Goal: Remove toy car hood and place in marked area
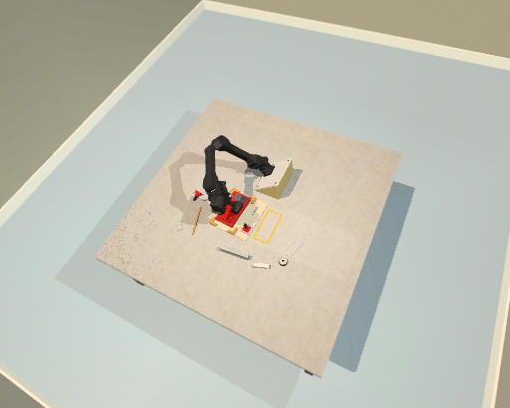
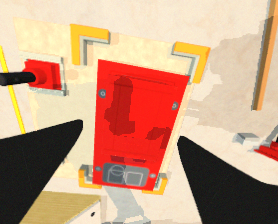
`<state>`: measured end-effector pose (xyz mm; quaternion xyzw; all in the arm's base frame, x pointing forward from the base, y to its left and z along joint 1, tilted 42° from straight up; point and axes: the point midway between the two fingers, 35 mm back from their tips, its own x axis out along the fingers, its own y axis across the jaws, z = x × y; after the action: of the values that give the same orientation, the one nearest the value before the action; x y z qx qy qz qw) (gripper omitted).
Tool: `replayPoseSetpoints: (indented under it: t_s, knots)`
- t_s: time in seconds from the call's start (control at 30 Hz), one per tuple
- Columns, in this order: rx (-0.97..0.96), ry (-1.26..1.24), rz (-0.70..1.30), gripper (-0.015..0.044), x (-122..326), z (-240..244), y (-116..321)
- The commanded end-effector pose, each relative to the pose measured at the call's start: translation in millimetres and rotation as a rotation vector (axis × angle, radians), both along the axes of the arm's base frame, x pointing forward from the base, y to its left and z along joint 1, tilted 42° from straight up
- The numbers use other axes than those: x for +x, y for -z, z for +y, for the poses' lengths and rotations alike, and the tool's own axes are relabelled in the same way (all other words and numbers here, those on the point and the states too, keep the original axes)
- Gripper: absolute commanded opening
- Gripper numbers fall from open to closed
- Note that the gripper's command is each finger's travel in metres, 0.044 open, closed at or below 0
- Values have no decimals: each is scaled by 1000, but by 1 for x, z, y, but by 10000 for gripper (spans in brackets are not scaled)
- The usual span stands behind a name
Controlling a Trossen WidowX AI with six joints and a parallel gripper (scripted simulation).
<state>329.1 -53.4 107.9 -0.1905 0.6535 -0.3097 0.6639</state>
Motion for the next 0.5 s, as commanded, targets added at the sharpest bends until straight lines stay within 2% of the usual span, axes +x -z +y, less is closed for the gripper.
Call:
replayPoseSetpoints:
  t_s: [0.0, 0.47]
  knots:
    - [-6, -3, 9, 440, -2, -3, 3]
    - [-7, -3, 9, 440, -4, -10, 10]
